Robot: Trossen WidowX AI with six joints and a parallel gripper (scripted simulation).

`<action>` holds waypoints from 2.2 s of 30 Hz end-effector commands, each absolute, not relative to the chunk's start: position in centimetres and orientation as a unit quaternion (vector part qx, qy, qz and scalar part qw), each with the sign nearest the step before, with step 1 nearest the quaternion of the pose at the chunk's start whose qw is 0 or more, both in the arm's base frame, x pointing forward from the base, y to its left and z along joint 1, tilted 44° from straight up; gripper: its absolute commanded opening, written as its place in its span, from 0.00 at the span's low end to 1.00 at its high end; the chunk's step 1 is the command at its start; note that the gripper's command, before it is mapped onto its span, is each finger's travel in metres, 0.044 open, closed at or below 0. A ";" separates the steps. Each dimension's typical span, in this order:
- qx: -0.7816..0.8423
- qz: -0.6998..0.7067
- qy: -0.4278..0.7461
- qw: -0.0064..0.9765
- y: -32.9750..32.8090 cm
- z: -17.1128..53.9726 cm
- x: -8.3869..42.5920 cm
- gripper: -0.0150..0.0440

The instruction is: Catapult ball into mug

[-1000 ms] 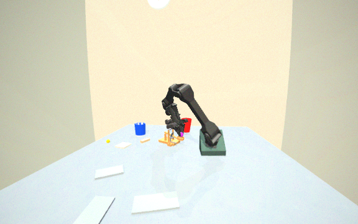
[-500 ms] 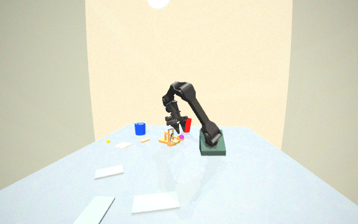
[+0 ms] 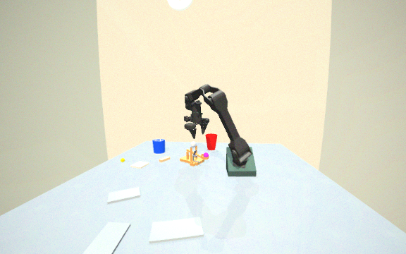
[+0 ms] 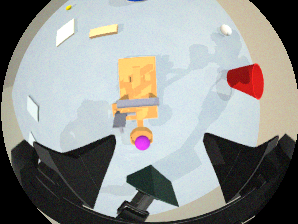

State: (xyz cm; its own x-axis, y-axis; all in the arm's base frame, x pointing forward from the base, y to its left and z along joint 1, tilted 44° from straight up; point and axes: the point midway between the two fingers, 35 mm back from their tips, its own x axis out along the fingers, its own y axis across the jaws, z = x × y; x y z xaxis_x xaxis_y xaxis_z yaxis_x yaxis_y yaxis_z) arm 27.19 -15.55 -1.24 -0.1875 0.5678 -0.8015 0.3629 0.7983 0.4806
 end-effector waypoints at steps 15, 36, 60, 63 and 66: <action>0.338 -0.018 0.569 0.750 -22.4 -4.0 42.8 1.00; 0.354 -0.026 0.477 0.804 -24.5 -3.0 48.5 1.00; 0.354 -0.026 0.477 0.804 -24.5 -3.0 48.5 0.25; 0.354 -0.026 0.477 0.804 -24.5 -3.0 48.5 0.25; 0.353 -0.026 0.477 0.804 -24.5 -3.0 48.5 0.25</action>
